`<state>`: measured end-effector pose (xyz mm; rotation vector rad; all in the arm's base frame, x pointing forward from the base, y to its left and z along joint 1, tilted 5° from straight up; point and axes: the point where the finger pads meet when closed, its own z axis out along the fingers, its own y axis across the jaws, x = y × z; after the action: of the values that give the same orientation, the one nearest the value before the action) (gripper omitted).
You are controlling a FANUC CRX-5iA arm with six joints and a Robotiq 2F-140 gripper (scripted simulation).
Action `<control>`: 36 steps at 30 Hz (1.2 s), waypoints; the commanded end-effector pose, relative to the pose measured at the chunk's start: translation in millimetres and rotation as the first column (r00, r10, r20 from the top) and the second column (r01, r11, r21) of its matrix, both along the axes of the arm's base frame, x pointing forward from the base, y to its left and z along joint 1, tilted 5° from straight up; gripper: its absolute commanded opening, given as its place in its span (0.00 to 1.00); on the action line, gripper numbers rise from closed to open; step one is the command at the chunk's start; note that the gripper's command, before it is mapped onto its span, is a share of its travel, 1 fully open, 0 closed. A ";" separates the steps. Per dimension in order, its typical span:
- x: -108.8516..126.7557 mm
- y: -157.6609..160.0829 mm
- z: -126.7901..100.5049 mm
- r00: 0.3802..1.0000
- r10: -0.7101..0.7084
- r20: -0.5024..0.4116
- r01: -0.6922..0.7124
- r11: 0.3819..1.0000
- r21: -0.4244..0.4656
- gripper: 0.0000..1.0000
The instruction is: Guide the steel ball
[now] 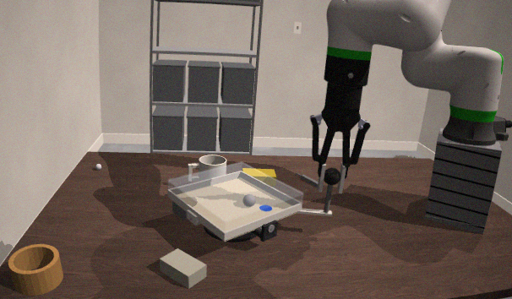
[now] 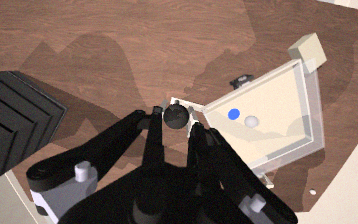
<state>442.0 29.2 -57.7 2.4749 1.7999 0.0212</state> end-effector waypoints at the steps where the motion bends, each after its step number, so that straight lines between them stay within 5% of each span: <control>1: 0.0 0.1 -0.1 1.000 0.000 0.000 0.000 1.000 0.000 0.10; 36: -1.1 0.4 -3.6 1.000 0.000 0.000 0.000 1.000 0.000 0.10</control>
<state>441.0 29.6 -61.1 2.4746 1.7999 0.0218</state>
